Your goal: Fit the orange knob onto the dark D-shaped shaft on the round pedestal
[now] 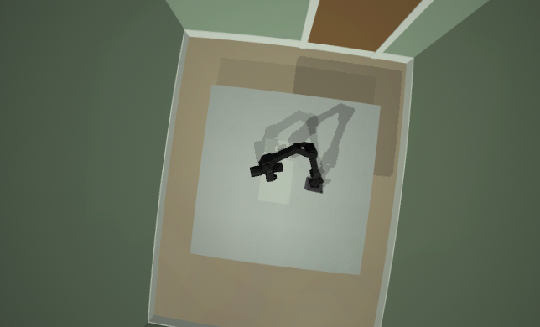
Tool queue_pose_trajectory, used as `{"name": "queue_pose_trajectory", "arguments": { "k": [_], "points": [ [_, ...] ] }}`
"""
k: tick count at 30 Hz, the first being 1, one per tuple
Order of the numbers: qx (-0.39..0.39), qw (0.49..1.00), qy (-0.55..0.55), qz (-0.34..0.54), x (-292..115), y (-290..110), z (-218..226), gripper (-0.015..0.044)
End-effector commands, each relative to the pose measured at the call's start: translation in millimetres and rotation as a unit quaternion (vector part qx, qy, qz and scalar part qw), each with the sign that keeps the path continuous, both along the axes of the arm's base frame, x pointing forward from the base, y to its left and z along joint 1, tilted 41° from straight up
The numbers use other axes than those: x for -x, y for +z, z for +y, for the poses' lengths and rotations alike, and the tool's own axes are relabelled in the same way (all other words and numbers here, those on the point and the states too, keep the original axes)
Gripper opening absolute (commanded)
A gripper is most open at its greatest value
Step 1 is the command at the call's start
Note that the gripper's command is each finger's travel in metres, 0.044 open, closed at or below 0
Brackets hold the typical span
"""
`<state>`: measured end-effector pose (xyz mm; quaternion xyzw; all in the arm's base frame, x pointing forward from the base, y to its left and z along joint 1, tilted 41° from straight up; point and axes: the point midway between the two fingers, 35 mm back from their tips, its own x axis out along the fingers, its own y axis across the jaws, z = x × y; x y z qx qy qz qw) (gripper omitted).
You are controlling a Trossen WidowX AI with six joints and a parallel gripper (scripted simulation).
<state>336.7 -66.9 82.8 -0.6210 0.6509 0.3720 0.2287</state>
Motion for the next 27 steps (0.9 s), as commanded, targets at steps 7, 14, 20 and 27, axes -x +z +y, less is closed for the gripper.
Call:
{"name": "queue_pose_trajectory", "arguments": {
  "k": [7,14,20,27],
  "points": [
    [0.0,1.0,0.002,0.001,1.6,-0.6,2.4,0.0],
    [0.0,1.0,0.002,0.001,-0.2,0.7,2.7,0.0],
    [0.0,1.0,0.002,0.001,-1.7,2.2,1.8,0.0],
    [0.0,1.0,0.002,0.001,-1.0,1.8,0.6,0.0]
  ]
}}
